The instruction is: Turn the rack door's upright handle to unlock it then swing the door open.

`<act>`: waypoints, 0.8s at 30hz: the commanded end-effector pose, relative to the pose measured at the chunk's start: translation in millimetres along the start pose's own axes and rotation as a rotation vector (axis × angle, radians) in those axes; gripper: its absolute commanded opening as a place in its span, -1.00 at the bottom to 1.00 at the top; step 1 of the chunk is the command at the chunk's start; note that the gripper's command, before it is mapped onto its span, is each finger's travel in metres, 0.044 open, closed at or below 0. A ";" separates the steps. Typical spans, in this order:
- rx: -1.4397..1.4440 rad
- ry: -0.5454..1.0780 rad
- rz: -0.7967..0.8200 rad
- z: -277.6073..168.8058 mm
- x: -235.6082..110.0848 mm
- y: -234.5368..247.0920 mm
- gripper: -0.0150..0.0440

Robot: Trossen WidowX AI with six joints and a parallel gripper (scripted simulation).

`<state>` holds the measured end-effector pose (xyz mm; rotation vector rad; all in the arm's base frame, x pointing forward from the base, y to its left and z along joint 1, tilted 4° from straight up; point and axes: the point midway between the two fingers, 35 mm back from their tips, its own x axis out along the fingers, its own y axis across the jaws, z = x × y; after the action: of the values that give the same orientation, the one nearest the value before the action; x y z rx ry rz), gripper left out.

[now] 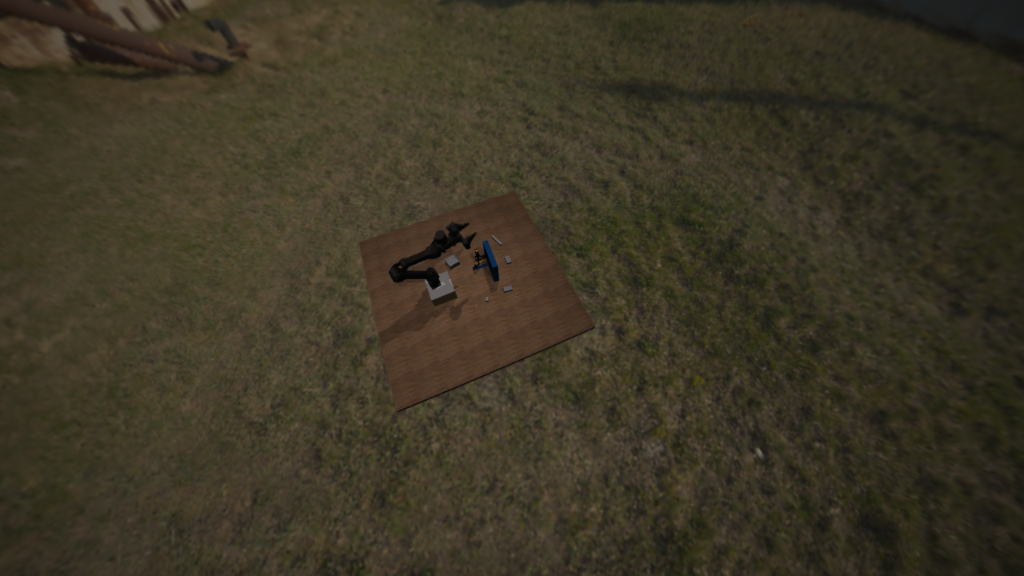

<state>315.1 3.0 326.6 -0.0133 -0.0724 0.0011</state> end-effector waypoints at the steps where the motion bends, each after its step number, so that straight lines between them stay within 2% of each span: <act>1: 0.001 0.004 0.000 -0.6 0.6 0.1 0.78; 4: 0.013 0.068 0.003 -9.0 8.5 1.0 0.51; 24: 0.105 0.612 -0.010 -88.3 49.9 9.5 0.51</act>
<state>365.7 10.1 256.3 0.0741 0.4394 -0.0005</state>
